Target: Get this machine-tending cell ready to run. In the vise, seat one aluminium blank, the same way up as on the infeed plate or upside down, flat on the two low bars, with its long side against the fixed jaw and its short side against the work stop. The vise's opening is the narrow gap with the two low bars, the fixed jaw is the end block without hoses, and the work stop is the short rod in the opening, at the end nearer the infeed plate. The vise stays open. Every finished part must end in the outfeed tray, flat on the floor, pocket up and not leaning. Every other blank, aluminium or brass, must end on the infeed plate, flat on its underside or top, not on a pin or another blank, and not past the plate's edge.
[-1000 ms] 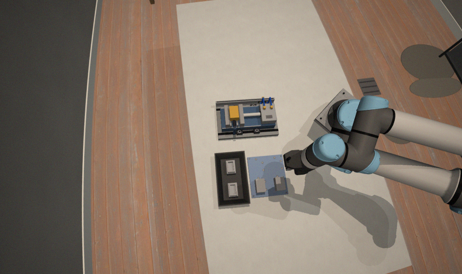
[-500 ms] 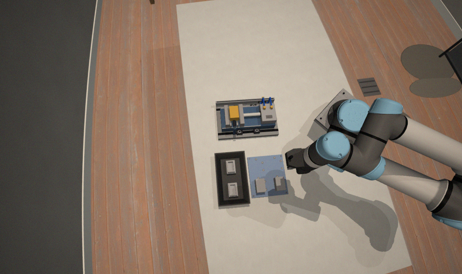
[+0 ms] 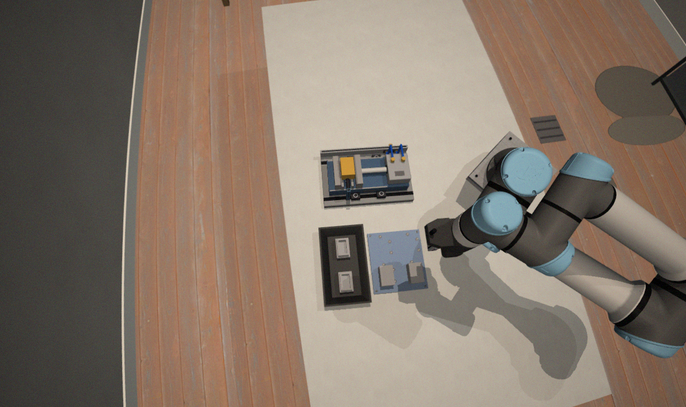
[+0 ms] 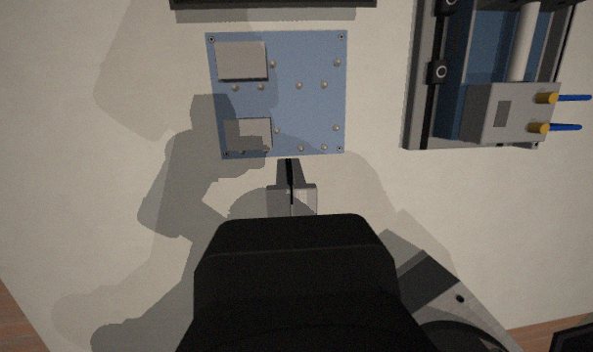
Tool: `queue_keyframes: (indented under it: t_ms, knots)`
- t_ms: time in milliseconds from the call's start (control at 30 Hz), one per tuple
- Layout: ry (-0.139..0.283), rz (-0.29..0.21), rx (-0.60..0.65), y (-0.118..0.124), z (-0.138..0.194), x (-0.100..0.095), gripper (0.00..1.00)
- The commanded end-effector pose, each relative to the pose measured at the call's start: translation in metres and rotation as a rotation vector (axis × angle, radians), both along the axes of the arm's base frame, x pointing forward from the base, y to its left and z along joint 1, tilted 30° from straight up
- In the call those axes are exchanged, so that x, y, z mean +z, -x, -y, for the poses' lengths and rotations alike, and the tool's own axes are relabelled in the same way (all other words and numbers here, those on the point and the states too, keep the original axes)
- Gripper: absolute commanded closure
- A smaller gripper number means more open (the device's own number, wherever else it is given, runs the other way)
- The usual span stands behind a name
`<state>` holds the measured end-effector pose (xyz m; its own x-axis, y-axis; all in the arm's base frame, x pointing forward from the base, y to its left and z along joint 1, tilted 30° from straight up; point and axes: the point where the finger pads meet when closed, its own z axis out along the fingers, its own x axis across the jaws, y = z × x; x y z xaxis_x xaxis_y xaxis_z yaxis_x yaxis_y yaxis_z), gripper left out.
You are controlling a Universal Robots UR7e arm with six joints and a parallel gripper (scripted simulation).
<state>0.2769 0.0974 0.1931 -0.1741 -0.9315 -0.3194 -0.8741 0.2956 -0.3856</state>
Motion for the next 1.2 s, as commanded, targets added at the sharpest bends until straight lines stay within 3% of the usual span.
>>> queue_keyframes:
  t_ms: [0, 700, 1167]
  knots:
    - [-0.006, 0.008, 0.004, 0.001, 0.001, 0.001, 1.0]
    - [-0.006, 0.006, 0.004, 0.001, 0.003, 0.005, 1.0]
    - [-0.002, -0.008, 0.008, -0.017, 0.023, 0.034, 1.0]
